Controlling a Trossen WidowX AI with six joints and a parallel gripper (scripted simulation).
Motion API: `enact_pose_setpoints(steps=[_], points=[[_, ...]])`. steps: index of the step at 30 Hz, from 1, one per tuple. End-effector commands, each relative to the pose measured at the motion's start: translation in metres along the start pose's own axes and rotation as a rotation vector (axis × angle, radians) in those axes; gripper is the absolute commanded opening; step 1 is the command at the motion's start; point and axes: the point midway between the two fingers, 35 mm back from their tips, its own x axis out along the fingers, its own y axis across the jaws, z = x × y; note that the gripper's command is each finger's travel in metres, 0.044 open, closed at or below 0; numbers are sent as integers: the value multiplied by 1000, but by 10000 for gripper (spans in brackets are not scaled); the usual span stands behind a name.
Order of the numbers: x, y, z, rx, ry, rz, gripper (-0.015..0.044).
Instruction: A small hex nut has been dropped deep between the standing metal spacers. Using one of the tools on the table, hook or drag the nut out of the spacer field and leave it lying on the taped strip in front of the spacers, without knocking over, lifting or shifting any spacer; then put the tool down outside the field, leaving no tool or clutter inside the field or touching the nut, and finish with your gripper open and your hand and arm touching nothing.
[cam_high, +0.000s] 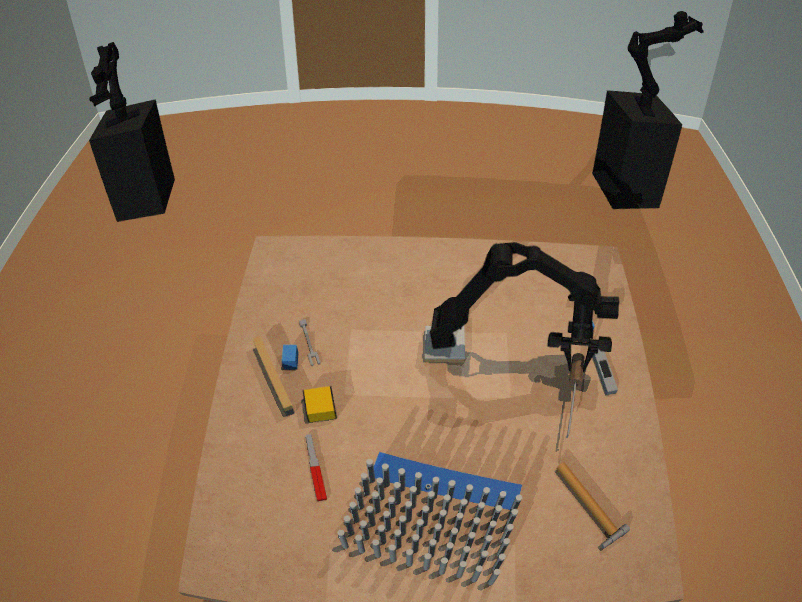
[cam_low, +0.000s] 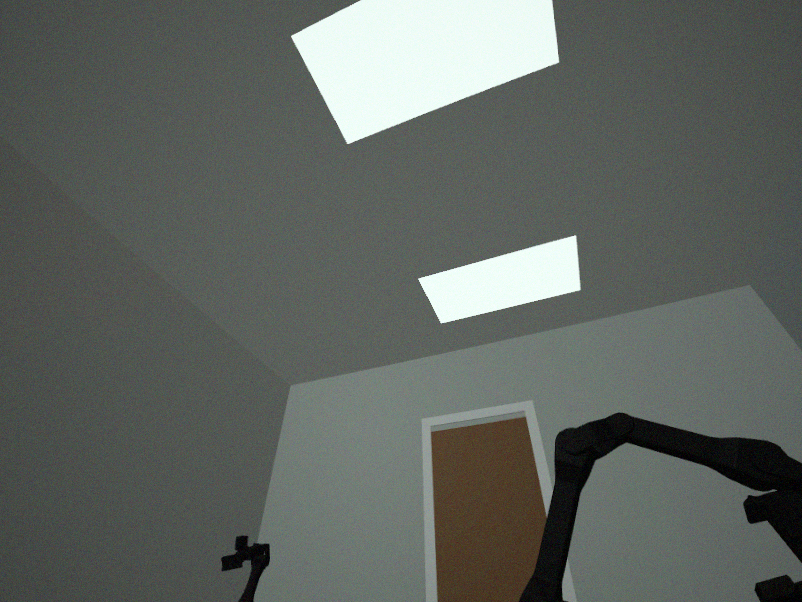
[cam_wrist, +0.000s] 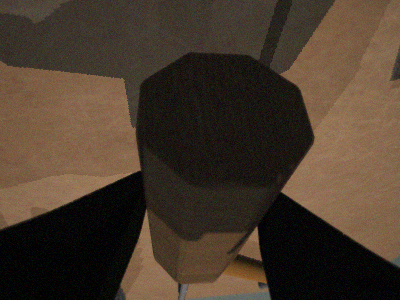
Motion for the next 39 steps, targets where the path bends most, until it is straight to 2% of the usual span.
enact_pose_setpoints(steps=[1, 39], points=[[4, 2, 2, -7, 7, 4, 0], [29, 12, 17, -7, 8, 4, 0]])
